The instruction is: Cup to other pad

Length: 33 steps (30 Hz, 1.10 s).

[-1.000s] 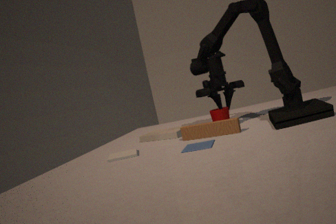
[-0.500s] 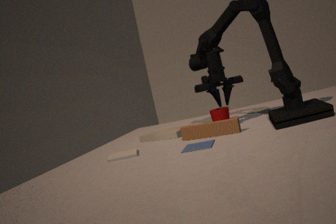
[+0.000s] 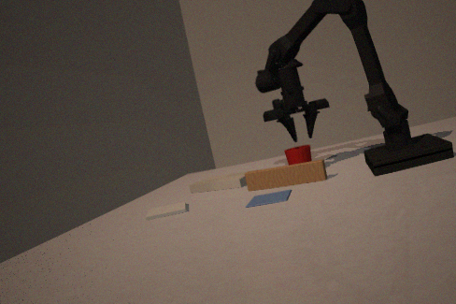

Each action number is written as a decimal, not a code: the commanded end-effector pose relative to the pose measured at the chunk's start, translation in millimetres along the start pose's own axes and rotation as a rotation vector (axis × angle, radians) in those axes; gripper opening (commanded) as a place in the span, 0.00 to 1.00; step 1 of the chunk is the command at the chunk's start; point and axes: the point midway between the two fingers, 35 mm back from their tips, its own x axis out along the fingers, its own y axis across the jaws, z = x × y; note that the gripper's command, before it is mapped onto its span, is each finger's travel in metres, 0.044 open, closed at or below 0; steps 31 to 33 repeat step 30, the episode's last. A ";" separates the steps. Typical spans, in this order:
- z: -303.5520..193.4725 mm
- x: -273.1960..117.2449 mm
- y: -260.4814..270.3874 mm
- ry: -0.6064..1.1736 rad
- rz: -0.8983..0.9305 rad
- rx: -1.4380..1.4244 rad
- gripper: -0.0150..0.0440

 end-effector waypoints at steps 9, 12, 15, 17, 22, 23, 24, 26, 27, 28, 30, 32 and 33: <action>1.4 -14.0 0.7 0.000 0.000 -0.001 1.00; 1.9 -23.9 1.0 0.000 0.001 -0.002 1.00; 2.4 -33.6 1.1 0.000 0.001 -0.003 1.00; 2.7 -40.1 1.2 0.000 0.001 -0.004 1.00; 3.2 -54.5 1.2 0.000 0.002 -0.005 1.00; 3.4 -57.4 1.2 0.000 0.002 -0.005 1.00; 3.5 -60.3 1.1 0.001 0.002 -0.005 1.00; 3.9 -64.0 0.9 0.001 0.002 -0.006 1.00; 4.1 -64.3 0.9 0.001 0.002 -0.006 1.00; 4.4 -64.4 0.9 0.001 0.002 -0.006 1.00; 4.7 -60.9 1.1 -0.005 0.002 0.000 1.00; 4.7 -60.9 1.1 -0.005 0.002 0.000 1.00; 4.7 -60.9 1.1 -0.005 0.002 0.000 1.00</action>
